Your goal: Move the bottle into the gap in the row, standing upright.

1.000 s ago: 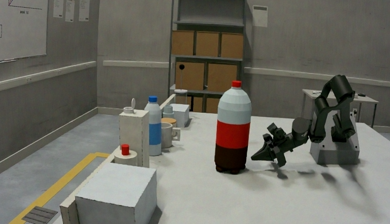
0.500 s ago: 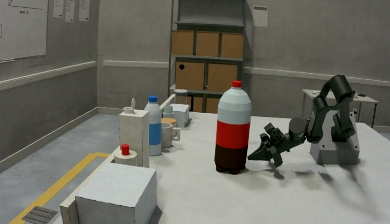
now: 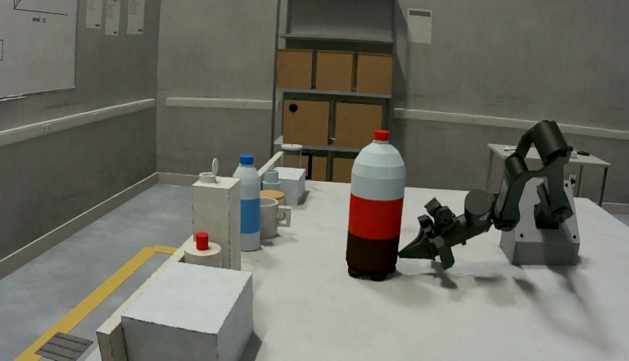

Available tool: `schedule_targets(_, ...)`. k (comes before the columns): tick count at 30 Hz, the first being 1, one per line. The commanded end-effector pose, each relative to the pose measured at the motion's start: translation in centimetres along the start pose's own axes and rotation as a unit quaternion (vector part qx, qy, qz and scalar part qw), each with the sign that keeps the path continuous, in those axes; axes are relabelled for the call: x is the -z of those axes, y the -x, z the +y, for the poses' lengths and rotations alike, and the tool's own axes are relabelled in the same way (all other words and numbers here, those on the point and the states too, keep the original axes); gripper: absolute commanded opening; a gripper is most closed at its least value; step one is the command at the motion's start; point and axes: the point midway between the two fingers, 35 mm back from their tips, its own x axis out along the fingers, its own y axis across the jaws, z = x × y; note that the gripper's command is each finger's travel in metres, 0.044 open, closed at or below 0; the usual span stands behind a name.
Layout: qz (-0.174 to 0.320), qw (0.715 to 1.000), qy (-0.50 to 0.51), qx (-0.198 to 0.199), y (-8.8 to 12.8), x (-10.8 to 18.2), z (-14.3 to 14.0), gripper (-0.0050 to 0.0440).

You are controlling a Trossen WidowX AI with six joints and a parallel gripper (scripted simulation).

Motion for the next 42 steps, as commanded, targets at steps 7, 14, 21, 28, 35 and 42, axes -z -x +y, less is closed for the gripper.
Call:
schedule_targets(7,-0.001,1.000,0.002,-0.001,-0.3,-0.2,0.0,-0.0050)
schedule_targets(14,-0.001,1.000,0.003,-0.002,-0.9,-0.6,-0.3,-0.0050)
schedule_targets(21,-0.001,1.000,0.002,-0.001,-1.4,-0.8,-0.6,-0.0050)
schedule_targets(28,-0.002,1.000,0.003,-0.002,-1.7,-0.9,-1.0,-0.0050)
schedule_targets(35,-0.001,1.000,0.002,-0.002,-1.9,-1.0,-1.0,-0.0050)
schedule_targets(42,0.000,1.000,0.002,-0.002,-2.0,-1.0,-1.1,-0.0050)
